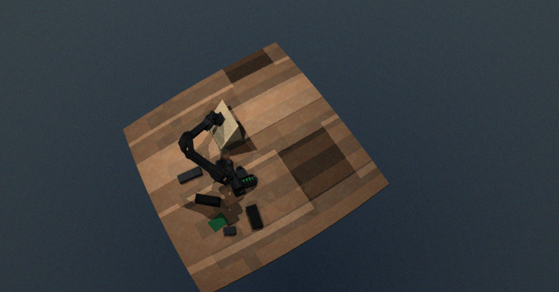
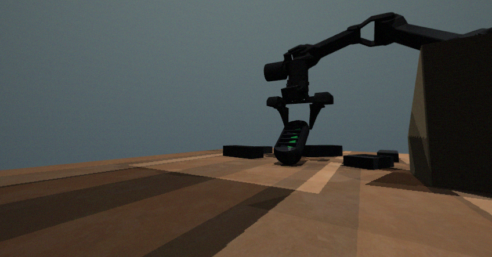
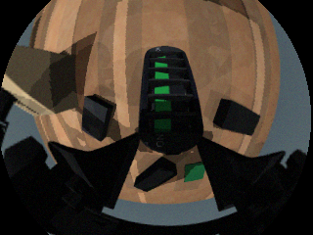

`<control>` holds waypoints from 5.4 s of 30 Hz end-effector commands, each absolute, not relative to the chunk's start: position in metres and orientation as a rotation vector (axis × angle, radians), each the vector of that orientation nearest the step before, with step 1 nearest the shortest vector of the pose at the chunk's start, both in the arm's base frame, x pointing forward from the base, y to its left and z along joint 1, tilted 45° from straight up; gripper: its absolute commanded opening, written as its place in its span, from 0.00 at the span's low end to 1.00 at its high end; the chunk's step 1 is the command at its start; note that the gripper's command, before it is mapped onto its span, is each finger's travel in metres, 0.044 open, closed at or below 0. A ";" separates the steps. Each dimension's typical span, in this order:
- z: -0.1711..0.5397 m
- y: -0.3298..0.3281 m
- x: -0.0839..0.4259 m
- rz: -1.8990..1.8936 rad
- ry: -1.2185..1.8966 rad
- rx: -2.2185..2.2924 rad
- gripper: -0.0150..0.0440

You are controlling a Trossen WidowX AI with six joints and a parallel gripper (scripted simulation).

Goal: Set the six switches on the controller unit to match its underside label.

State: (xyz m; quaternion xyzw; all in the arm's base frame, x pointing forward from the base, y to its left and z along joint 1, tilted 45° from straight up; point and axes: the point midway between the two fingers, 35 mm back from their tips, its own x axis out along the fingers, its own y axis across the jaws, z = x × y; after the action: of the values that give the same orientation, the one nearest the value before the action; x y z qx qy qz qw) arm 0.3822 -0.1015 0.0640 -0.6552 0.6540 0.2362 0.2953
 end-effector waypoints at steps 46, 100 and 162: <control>0.050 -0.137 0.378 0.655 1.745 -1.736 0.83; 0.041 -0.165 0.380 0.629 1.748 -1.739 0.87; -0.014 -0.049 0.383 0.706 1.737 -1.762 1.00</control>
State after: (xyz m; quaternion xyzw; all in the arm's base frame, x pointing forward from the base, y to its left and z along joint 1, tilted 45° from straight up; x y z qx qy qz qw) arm 0.3857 -0.0448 -0.0075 -0.6586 0.6458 0.2594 0.2861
